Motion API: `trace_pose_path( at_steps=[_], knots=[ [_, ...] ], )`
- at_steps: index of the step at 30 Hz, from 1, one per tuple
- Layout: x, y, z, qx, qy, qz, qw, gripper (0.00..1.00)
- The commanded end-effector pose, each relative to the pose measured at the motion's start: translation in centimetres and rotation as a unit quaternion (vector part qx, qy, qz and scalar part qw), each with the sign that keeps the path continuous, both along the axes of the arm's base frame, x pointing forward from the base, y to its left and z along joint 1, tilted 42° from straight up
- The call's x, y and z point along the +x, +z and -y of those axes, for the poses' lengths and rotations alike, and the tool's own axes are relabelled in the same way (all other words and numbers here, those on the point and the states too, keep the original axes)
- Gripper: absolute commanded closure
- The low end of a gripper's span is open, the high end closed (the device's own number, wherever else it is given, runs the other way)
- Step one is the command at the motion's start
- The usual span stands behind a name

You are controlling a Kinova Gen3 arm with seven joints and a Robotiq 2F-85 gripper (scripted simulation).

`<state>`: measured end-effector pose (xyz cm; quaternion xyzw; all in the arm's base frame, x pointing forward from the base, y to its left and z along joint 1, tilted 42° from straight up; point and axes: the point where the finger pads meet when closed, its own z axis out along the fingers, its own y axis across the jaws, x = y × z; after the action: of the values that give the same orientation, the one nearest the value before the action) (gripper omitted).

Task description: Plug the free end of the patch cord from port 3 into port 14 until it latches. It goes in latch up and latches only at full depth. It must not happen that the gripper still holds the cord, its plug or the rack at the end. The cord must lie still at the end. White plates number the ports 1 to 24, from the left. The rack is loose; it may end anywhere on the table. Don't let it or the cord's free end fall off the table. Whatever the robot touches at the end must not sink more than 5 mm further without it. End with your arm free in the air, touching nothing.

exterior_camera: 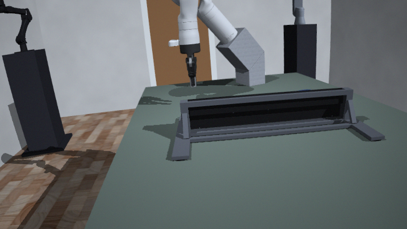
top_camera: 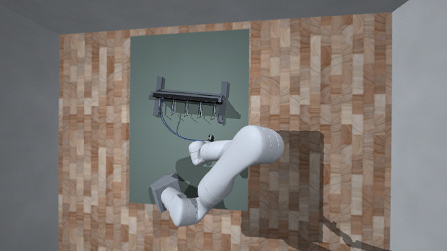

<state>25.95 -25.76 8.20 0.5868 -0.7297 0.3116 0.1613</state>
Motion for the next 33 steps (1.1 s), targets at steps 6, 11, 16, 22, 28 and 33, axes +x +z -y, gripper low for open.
trace_pose_path(
  at_steps=[6, 11, 16, 22, 28, 33],
  knots=[
    [0.0, 0.0, 0.0, 0.000, 0.000, 0.000, 1.000, 0.63],
    [0.0, -0.1, 0.1, 0.000, 0.000, -0.001, 1.000, 0.63],
    [0.1, -0.4, 0.4, -0.002, 0.000, -0.005, 1.000, 0.63],
    [0.2, -1.2, 1.0, -0.002, 0.001, -0.011, 1.000, 0.63],
    [0.2, -1.7, 1.4, -0.001, 0.002, -0.012, 1.000, 0.63],
    [0.3, -2.5, 2.1, -0.001, 0.002, -0.012, 1.000, 0.63]
  ],
)
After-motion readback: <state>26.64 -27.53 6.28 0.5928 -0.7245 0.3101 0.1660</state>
